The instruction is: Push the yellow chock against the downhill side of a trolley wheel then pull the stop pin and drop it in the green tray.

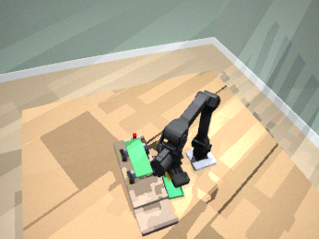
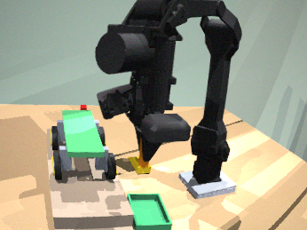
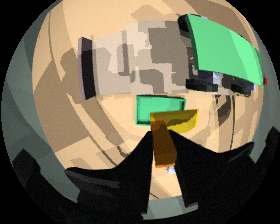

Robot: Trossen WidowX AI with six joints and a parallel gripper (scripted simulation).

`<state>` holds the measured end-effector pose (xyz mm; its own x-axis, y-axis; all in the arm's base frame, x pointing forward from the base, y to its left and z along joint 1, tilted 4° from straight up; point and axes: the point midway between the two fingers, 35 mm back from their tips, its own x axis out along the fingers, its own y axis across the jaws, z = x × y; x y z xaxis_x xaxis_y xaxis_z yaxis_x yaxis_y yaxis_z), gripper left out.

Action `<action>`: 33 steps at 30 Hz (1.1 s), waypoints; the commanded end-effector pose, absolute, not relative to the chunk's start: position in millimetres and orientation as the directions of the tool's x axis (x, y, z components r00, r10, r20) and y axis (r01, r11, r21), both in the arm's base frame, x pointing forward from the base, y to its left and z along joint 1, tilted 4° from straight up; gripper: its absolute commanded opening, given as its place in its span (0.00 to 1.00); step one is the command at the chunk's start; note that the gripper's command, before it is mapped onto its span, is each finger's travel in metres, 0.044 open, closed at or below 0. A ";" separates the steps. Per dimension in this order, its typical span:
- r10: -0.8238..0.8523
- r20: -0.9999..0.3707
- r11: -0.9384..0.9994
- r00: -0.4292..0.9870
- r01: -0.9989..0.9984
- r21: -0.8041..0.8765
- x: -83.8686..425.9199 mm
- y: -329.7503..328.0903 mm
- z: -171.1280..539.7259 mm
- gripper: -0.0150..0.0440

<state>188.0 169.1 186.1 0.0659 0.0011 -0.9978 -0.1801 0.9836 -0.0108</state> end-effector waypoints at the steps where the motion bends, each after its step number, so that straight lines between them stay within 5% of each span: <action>1: 0.006 -0.997 0.984 0.076 -0.178 -0.008 191.0 186.9 187.3 0.25; 33: -0.104 -0.990 0.979 0.098 -0.167 -0.120 220.7 209.8 180.4 0.25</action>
<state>217.4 208.8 181.1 0.0884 -0.1078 -0.9902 -0.1653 0.9788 -0.1213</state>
